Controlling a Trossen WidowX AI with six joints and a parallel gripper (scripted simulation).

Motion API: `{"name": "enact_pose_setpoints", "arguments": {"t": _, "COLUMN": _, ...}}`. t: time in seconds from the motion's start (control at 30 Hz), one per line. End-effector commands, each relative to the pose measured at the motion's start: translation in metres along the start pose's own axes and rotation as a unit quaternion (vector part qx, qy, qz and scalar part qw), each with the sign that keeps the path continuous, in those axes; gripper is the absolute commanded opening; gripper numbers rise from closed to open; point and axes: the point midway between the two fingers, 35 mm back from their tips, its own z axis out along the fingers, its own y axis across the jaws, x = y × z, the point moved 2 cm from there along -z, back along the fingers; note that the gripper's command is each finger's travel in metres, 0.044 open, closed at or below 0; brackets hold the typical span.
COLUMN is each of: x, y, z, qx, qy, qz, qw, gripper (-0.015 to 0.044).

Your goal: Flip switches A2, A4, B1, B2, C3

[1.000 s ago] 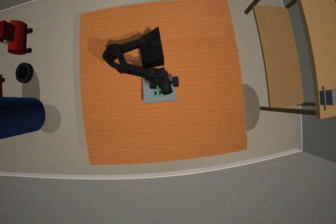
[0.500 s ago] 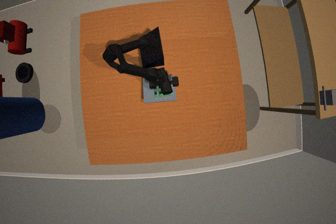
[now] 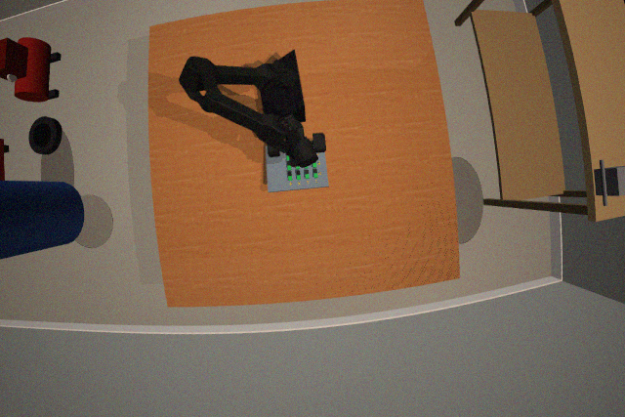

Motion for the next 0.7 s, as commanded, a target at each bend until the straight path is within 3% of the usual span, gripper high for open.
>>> {"name": "enact_pose_setpoints", "arguments": {"t": 0.0, "x": 0.008, "y": -0.008, "z": 0.001, "qx": 0.001, "qy": 0.004, "qz": -0.002, "qw": 1.0, "gripper": 0.0}}
{"name": "enact_pose_setpoints", "arguments": {"t": 0.17, "x": 0.007, "y": -0.009, "z": 0.034, "qx": 0.002, "qy": 0.016, "qz": -0.002, "qw": 1.0, "gripper": 0.0}}
{"name": "enact_pose_setpoints", "arguments": {"t": 0.67, "x": 0.007, "y": -0.009, "z": 0.051, "qx": 0.003, "qy": 0.016, "qz": -0.002, "qw": 1.0, "gripper": 0.0}}
